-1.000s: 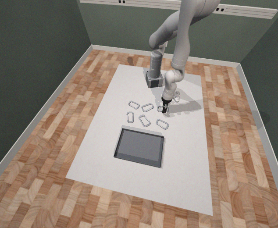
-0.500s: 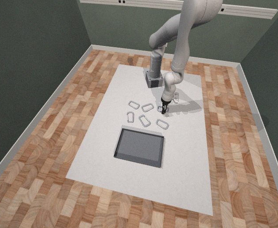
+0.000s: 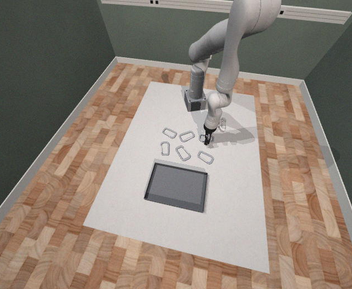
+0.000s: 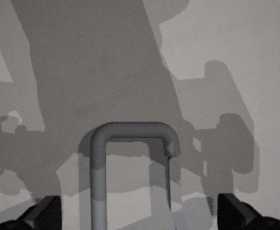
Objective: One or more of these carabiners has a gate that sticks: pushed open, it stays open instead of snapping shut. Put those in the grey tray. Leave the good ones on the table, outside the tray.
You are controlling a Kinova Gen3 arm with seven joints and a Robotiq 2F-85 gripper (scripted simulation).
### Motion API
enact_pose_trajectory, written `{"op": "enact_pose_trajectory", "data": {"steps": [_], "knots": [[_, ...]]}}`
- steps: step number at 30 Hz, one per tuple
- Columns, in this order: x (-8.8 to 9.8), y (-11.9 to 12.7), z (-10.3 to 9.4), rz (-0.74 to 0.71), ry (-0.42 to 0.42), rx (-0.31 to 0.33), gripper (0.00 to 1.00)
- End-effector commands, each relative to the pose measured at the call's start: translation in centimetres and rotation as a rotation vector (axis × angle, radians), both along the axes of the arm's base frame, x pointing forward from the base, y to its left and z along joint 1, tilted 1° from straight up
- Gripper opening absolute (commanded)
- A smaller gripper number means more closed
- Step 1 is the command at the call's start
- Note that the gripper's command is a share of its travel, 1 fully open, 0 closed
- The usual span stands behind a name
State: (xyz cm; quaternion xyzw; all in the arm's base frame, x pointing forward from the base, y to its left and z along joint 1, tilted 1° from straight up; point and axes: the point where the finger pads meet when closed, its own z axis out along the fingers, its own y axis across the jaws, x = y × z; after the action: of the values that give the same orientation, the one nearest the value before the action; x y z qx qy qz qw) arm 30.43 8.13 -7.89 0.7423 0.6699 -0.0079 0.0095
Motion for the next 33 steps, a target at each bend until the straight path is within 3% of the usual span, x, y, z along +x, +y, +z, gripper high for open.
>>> {"op": "enact_pose_trajectory", "data": {"steps": [1, 2, 33], "knots": [[0.18, 0.16, -0.10, -0.006, -0.004, 0.004, 1.00], [0.04, 0.02, 0.04, 0.000, -0.001, 0.000, 0.75], [0.11, 0.04, 0.10, 0.000, -0.003, 0.001, 0.75]]}}
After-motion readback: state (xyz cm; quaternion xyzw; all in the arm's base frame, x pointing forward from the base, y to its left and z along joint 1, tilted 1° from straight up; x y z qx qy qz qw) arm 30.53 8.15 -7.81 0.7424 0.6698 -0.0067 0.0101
